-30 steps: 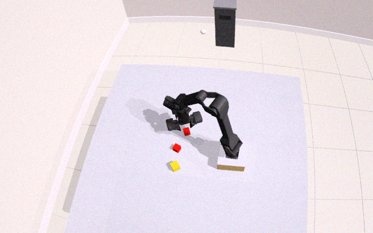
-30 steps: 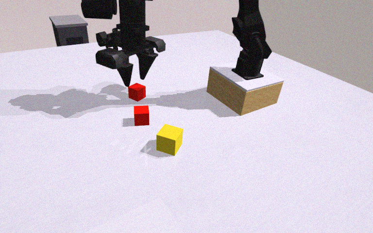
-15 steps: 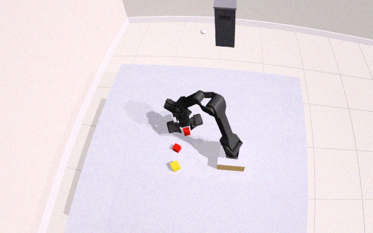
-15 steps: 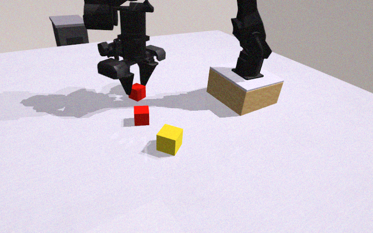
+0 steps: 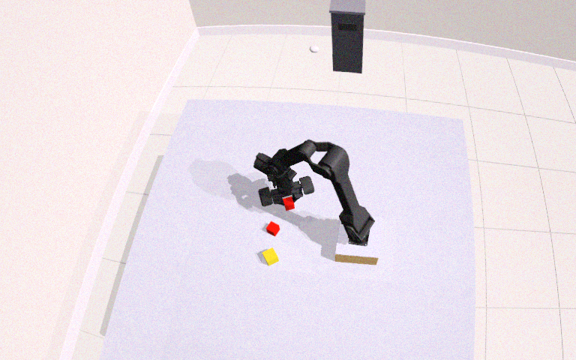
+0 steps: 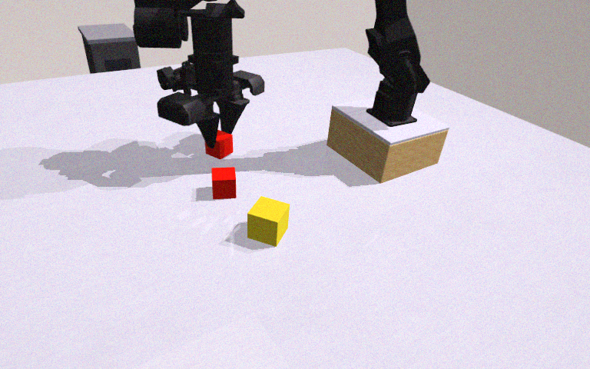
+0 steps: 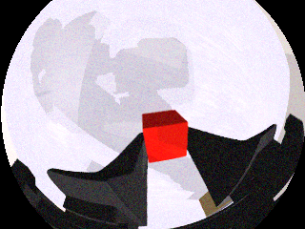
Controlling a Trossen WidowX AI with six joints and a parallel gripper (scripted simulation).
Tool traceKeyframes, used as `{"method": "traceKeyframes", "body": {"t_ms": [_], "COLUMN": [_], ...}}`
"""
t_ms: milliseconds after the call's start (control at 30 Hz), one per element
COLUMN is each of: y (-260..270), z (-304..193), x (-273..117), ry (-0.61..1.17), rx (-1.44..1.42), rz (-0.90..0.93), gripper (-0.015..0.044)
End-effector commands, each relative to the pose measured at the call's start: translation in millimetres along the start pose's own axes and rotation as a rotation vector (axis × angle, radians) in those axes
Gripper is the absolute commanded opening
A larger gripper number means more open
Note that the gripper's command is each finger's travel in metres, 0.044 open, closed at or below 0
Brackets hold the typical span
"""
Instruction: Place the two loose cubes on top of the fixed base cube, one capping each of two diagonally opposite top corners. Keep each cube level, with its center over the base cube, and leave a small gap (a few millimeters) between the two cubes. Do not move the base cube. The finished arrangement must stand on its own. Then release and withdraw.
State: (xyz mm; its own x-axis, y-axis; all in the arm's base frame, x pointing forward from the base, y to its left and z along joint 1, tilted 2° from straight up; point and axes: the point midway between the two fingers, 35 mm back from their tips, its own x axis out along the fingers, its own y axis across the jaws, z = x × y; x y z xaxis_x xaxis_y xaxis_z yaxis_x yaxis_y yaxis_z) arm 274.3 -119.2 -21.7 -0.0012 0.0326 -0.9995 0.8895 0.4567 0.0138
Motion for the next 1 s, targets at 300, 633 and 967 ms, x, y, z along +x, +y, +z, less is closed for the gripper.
{"method": "traceKeyframes", "body": {"t_ms": [300,633,967], "y": [5,5,2], "z": [6,5,1], "x": [-42,-74,-104], "ry": [-0.014,-0.014,-0.013], "rx": [0.003,0.003,0.003], "rz": [0.005,0.005,0.005], "gripper": [0.0105,0.0105,0.0105]}}
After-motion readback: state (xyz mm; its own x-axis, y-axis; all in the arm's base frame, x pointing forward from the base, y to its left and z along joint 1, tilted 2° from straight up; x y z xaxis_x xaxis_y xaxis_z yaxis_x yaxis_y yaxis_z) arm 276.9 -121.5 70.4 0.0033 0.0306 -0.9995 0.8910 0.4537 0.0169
